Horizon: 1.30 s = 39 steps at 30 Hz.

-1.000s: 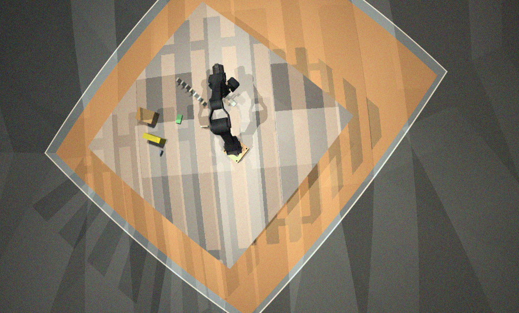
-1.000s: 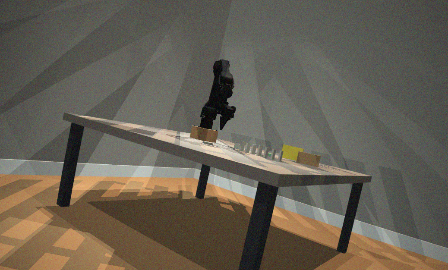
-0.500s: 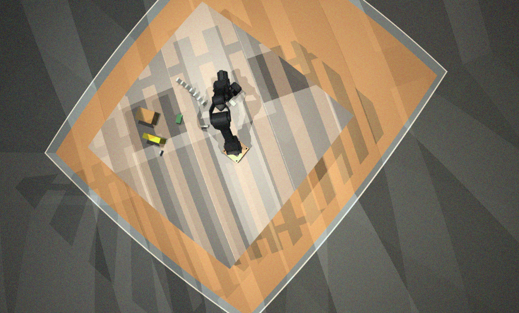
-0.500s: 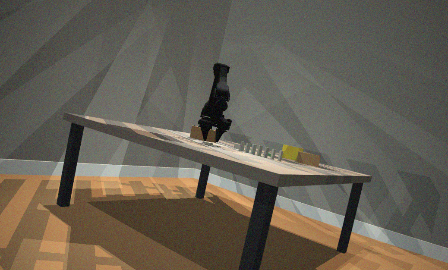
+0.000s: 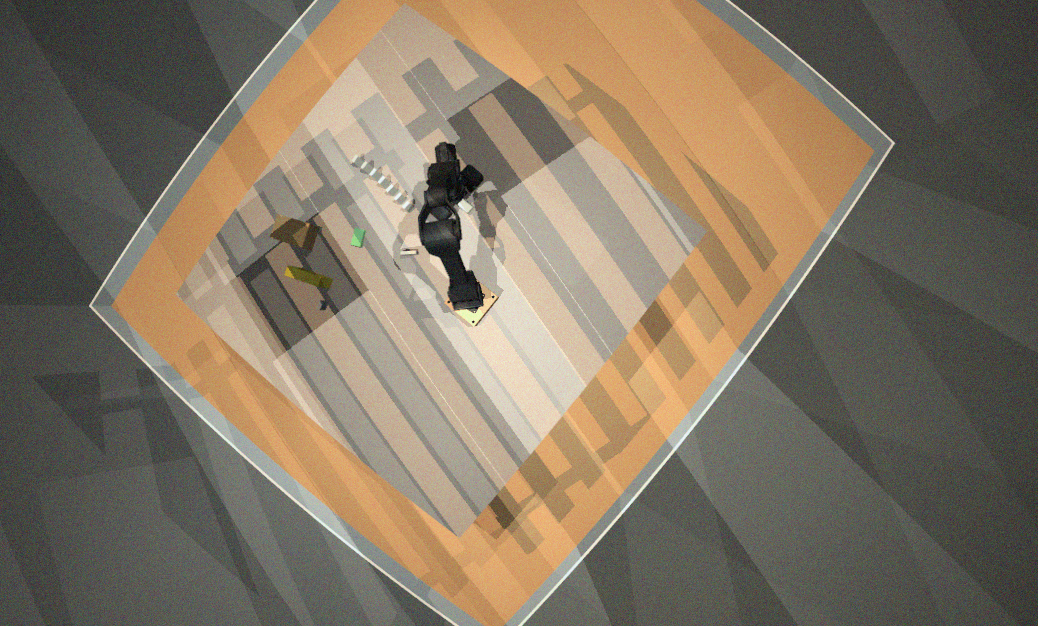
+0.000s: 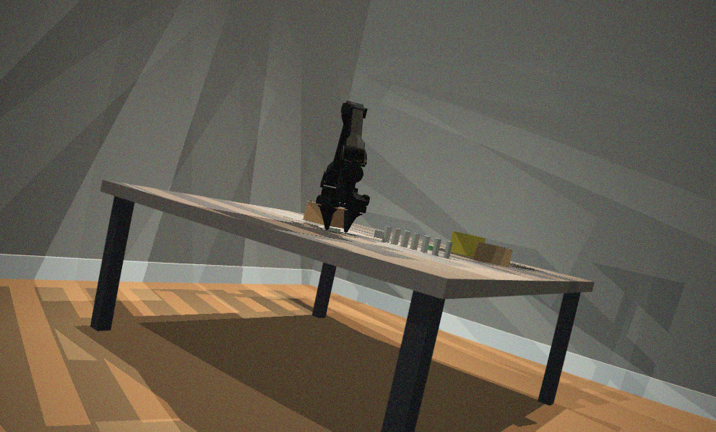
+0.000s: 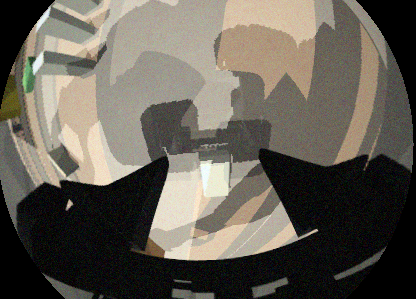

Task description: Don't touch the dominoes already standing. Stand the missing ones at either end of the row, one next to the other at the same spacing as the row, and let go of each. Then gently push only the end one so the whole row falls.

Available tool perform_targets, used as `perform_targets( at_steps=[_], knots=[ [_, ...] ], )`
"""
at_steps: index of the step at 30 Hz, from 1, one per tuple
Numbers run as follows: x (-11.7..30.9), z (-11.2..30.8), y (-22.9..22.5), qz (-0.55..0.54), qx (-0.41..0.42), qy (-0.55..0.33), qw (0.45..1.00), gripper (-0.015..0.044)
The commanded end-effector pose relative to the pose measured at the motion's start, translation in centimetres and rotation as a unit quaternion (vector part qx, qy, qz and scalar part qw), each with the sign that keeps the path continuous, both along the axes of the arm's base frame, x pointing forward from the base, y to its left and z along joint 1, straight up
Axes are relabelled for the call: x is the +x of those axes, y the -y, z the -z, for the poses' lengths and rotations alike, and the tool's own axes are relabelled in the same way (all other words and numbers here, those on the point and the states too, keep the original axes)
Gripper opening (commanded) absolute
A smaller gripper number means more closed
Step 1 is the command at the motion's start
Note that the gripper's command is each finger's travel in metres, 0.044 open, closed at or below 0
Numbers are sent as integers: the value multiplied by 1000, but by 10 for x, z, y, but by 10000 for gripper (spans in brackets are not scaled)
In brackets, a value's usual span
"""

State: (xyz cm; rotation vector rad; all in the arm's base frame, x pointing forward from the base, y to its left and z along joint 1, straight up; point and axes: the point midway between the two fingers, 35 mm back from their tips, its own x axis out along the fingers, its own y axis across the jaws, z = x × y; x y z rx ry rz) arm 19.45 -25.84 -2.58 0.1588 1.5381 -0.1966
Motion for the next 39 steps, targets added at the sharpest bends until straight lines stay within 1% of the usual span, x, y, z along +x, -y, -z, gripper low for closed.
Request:
perform_targets(
  at_steps=[1,11,12,22,24,34,36,39],
  knots=[
    [0,2,0,0,1,-2,1000,387],
    [0,2,0,0,1,-2,1000,125],
    [0,2,0,0,1,-2,1000,107],
    [-1,0,0,0,1,-2,1000,107],
    [-1,-17,-1,0,1,-2,1000,107],
    [-7,-142,-5,0,1,-2,1000,107],
    [-8,-156,-6,0,1,-2,1000,107],
    [-8,-158,-6,0,1,-2,1000,107]
  ],
)
